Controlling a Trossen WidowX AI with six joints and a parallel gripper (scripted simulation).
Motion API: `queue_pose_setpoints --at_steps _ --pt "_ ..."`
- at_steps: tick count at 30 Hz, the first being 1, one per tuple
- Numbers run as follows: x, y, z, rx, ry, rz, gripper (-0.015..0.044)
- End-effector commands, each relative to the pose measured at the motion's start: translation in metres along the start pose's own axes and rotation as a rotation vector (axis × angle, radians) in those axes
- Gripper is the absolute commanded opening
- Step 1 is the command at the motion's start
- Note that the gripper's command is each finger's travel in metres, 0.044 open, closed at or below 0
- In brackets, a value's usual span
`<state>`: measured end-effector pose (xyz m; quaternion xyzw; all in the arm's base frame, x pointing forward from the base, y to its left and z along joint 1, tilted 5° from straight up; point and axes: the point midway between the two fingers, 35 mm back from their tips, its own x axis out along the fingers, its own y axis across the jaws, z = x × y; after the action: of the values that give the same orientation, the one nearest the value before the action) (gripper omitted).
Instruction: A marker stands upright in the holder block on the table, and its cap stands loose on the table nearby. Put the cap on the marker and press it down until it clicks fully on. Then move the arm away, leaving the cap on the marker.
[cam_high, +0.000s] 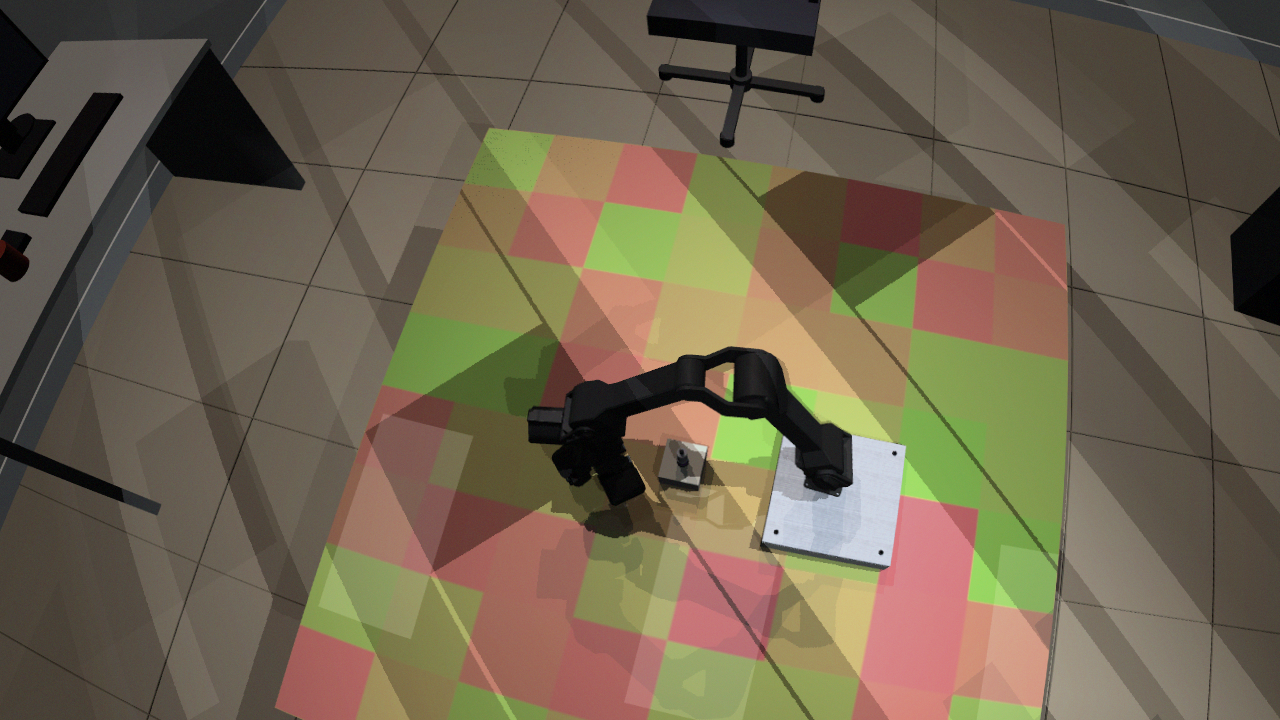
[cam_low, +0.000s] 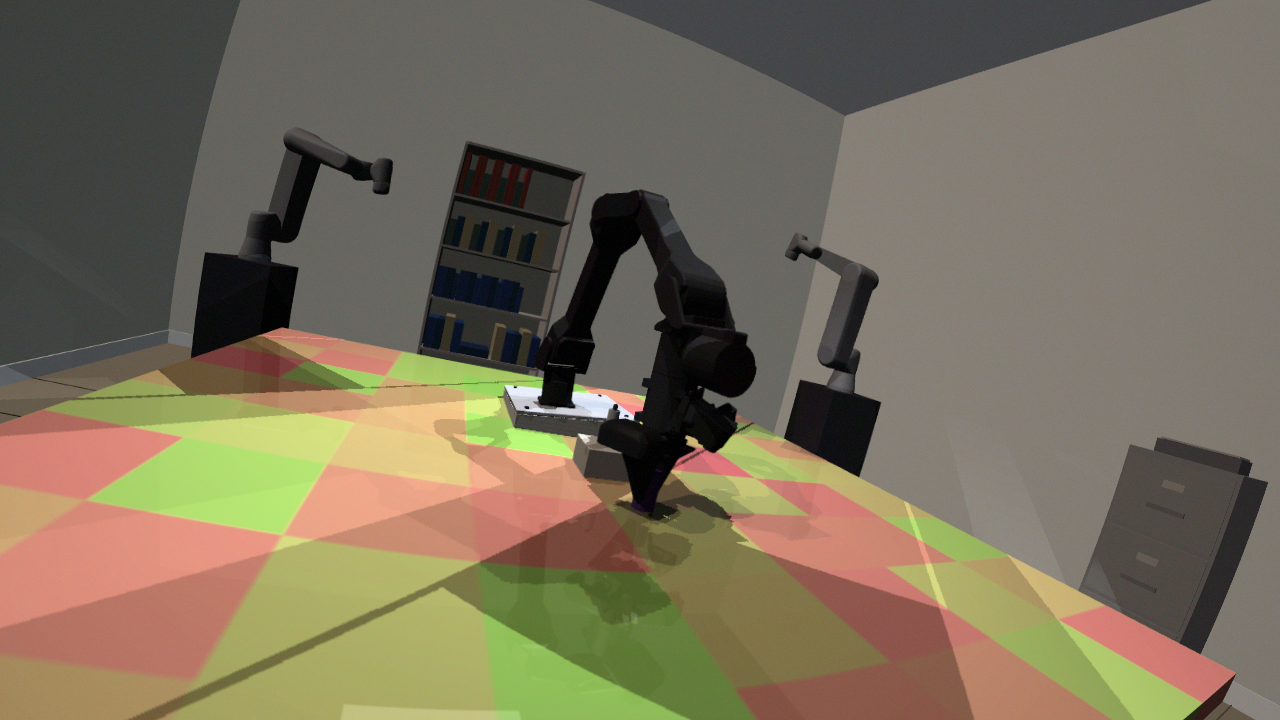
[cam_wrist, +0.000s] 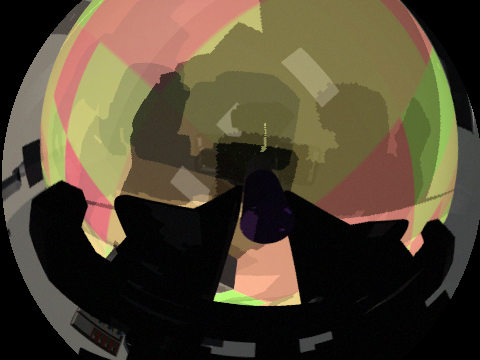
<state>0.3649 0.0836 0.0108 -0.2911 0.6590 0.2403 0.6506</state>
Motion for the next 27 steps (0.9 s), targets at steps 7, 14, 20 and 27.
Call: queue_pose_setpoints --at_steps 7,14,20,27 --pt "0.0 0.0 0.0 -0.003 -0.002 0.0 0.0055" --pt "-0.02 -0.001 0.001 -0.003 -0.002 0.0 0.0" --pt "-0.039 -0.001 0.001 -0.003 -0.002 0.001 0.0" --pt "-0.059 0.0 0.0 -0.003 -0.002 0.001 0.0"
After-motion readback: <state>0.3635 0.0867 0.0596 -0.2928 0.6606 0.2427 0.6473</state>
